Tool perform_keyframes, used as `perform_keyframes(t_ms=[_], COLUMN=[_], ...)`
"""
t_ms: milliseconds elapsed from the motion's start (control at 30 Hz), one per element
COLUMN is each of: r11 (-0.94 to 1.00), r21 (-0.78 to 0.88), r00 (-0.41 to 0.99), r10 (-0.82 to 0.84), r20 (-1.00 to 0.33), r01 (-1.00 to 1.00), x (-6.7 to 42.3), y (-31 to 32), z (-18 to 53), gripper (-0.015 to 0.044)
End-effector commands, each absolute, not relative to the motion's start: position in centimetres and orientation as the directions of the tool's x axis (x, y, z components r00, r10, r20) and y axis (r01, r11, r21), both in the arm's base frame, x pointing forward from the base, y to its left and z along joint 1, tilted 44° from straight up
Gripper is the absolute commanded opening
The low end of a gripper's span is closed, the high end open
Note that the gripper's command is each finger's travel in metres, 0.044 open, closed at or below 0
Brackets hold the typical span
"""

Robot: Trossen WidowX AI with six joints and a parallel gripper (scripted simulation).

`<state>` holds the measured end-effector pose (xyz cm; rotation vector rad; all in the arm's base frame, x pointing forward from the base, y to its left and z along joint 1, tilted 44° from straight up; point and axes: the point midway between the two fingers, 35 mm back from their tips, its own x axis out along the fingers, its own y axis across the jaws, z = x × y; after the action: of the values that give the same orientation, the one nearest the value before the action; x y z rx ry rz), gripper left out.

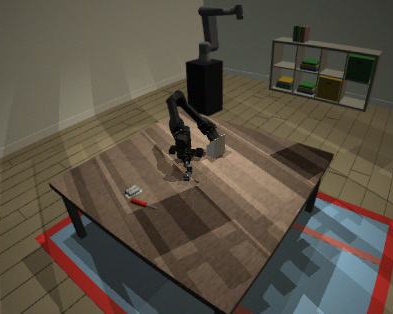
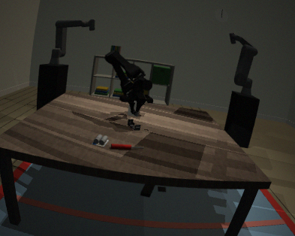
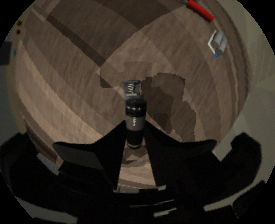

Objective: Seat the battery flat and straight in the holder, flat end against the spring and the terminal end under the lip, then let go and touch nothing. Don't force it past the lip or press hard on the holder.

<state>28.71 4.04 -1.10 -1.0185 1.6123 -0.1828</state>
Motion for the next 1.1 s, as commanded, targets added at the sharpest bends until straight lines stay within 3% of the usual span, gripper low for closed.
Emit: perform_keyframes(t_ms=[0, 233, 767, 1067], r11=[0.573, 0.573, 0.580, 0.584], r21=[-0.573, -0.578, -0.580, -0.578], r00=[0.035, 0.030, -0.170, -0.197], r10=[-0.688, -0.694, -0.775, -0.780], r20=[-0.725, -0.719, -0.608, -0.594], r01=[-0.586, -0.581, -0.572, -0.569], x=[28.8, 28.8, 28.5, 28.5], y=[4.5, 4.4, 1.4, 1.3], z=[-1.5, -1.5, -4.0, -4.2], gripper=[0.0080, 0.0080, 0.0080, 0.0080])
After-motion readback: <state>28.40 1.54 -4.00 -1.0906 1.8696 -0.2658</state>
